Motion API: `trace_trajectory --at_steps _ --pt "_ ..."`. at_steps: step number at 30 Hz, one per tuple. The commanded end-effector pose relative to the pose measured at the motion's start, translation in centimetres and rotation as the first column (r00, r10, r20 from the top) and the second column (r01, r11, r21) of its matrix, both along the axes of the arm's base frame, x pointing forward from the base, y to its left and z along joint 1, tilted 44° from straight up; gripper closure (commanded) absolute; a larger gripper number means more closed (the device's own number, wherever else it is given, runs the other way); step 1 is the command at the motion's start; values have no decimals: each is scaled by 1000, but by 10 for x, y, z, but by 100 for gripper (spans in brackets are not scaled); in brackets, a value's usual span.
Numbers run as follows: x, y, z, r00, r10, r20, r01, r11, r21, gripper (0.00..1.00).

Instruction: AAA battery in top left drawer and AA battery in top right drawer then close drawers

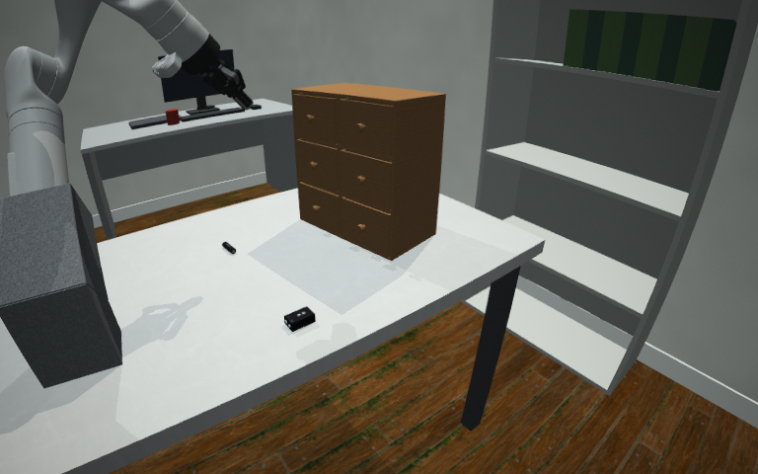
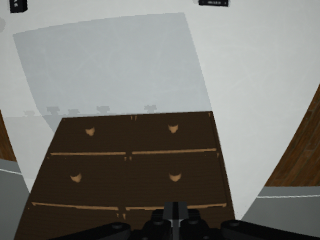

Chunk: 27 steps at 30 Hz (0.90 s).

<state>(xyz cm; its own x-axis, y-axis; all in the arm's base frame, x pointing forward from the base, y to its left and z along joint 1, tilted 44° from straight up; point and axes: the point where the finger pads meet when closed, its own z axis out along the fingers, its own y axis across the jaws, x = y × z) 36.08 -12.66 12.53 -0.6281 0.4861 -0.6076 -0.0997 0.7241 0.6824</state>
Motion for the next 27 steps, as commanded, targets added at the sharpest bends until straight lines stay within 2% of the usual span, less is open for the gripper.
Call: trace_trajectory --at_steps 1,27 --pt "1 -3 4 1000 14 -6 -15 1000 -16 100" --pt "-17 -15 14 974 157 -166 -164 986 -25 100"
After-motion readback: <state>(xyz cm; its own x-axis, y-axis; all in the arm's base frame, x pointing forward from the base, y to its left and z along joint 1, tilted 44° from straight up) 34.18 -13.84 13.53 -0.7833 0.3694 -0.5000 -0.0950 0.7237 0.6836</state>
